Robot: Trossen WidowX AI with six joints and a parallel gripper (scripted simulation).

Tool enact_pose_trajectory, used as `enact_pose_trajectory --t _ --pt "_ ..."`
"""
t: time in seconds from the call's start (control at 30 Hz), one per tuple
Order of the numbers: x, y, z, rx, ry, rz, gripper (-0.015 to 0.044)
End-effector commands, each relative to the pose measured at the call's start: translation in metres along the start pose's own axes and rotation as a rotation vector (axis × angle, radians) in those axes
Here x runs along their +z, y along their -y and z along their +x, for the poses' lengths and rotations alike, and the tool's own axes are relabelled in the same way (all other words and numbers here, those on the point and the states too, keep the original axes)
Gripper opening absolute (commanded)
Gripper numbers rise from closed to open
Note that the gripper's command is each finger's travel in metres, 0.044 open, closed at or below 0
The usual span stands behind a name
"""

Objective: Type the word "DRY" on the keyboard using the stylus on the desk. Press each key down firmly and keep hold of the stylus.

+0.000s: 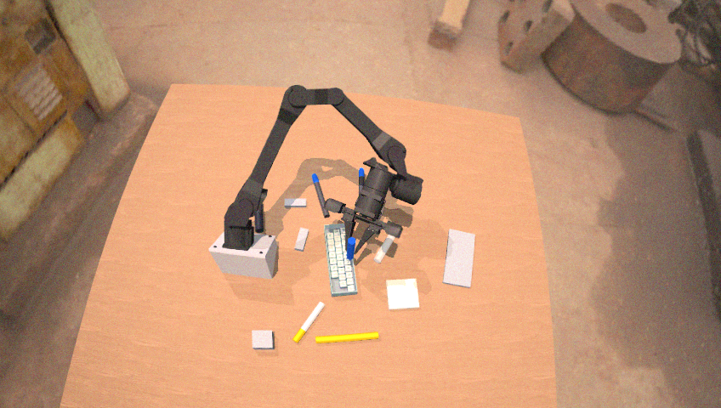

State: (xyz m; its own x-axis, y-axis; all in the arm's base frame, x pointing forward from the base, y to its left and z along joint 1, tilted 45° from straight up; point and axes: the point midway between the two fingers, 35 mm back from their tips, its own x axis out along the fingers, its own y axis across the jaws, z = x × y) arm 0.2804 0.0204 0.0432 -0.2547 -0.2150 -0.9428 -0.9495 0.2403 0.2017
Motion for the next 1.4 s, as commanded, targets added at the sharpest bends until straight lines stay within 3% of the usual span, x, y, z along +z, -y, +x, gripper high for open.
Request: enact_pose_trajectory --t 0.0,0.57,0.67,0.7,1.37 --pt "-0.011 0.009 0.017 0.010 -0.014 -0.008 0.0000" --pt "0.007 0.010 0.027 0.010 -0.013 -0.009 0.0000" --pt "0.009 0.011 0.027 0.010 -0.012 -0.009 0.0079" --pt "0.009 0.011 0.028 0.010 -0.012 -0.009 0.0081" --pt "0.012 0.011 0.029 0.010 -0.012 -0.009 0.0081"
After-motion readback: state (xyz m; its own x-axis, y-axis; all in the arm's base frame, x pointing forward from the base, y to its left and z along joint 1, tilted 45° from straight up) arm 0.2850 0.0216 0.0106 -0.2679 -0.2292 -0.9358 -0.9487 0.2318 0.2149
